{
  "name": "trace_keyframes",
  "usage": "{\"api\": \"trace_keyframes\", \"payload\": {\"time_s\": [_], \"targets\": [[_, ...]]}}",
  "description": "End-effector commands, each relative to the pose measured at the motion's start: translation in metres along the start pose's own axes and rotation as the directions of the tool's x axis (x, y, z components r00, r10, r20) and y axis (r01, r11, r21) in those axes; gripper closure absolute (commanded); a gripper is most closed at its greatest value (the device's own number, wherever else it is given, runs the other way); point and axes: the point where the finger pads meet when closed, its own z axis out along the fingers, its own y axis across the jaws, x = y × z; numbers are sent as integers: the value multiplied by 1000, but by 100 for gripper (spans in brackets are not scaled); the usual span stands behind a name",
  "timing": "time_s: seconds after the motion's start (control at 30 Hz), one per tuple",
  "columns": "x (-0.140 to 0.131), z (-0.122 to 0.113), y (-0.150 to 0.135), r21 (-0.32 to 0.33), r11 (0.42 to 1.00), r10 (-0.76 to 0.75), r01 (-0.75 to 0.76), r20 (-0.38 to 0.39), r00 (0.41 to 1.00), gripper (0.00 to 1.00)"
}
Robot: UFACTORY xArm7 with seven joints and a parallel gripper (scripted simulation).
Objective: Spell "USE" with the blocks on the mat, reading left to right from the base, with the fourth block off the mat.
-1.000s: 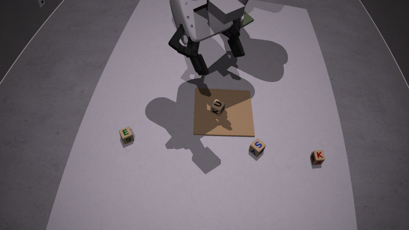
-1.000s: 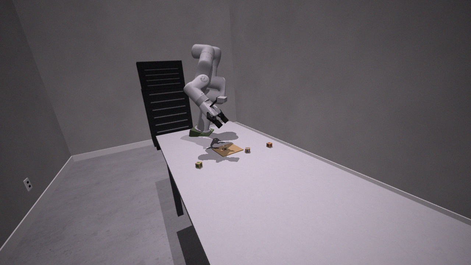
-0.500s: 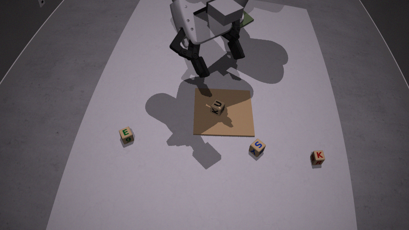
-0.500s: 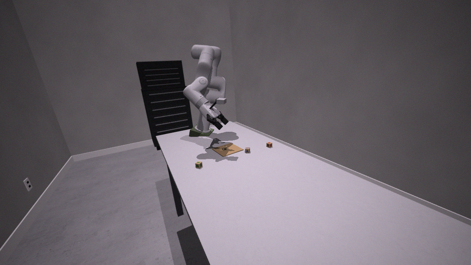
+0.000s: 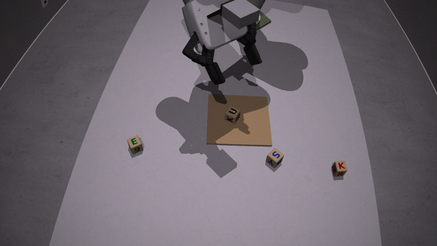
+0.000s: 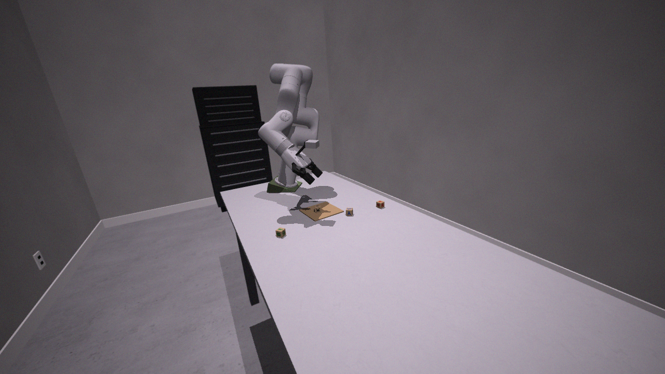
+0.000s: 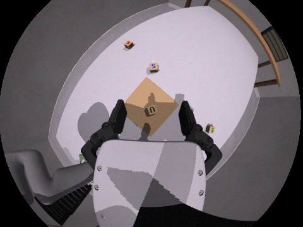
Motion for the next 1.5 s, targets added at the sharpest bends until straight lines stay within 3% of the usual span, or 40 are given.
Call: {"api": "trace_keyframes", "payload": {"time_s": [0.0,1.47], "targets": [[0,0,1,-2,1000,-5,5,-6,1000,0],[-7,6,-5,3,1000,-16,16,-34,999,0]]}}
